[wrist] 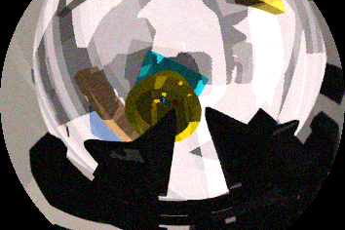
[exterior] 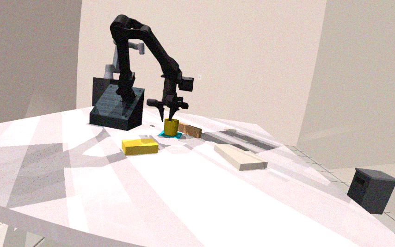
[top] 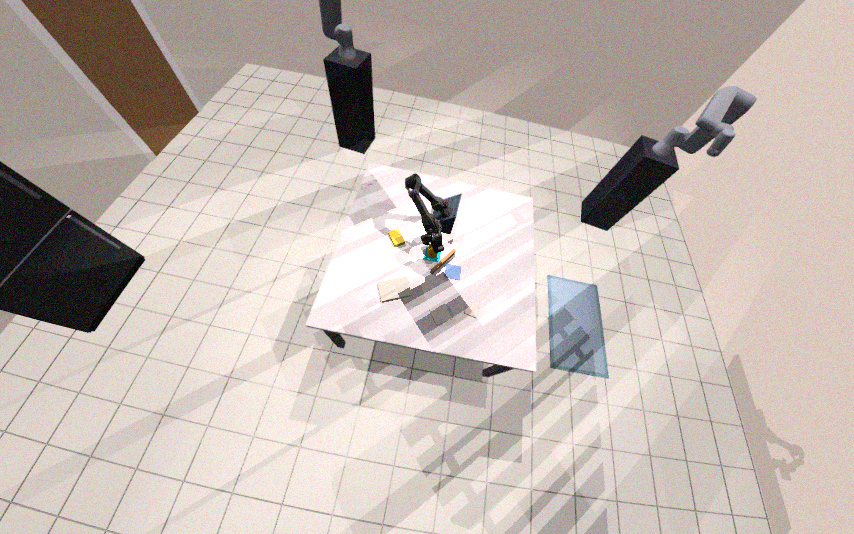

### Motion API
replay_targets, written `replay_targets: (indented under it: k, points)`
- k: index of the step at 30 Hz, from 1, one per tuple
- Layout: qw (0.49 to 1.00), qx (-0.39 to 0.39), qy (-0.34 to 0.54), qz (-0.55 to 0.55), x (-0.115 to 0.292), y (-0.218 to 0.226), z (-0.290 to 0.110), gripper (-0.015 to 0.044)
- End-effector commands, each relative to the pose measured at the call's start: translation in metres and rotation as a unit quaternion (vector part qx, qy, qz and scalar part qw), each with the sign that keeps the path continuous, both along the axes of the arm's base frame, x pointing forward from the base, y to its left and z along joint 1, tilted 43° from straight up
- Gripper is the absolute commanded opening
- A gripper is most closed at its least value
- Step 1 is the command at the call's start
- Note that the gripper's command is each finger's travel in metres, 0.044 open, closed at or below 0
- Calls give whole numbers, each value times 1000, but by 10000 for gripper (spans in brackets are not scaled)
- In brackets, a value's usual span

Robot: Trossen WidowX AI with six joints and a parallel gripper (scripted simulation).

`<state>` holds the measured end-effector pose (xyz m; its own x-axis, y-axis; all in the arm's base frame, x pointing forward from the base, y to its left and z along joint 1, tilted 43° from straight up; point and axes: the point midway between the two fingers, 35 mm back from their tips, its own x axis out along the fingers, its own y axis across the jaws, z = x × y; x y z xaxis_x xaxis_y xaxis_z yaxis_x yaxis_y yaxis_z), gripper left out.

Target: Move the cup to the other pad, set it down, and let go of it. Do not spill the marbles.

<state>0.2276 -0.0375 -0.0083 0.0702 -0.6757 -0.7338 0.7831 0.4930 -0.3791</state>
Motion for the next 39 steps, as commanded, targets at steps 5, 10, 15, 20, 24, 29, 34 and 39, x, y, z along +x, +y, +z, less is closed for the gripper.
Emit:
replay_targets:
  k: [5,10,15,20,24,29,34,39]
  points:
    - [1000,4,-7,0,1,8,9,147]
    - [1000,3,-7,0,0,12,13,147]
    - [1000,3,-6,1,-1,17,17,147]
    - [1000,2,-6,1,-3,20,21,147]
    - [1000,2,-5,1,-5,23,23,147]
    - [1000,-3,2,1,-6,20,20,252]
    - [1000,-2,2,1,-6,21,21,383]
    - [1000,0,0,2,-6,30,30,440]
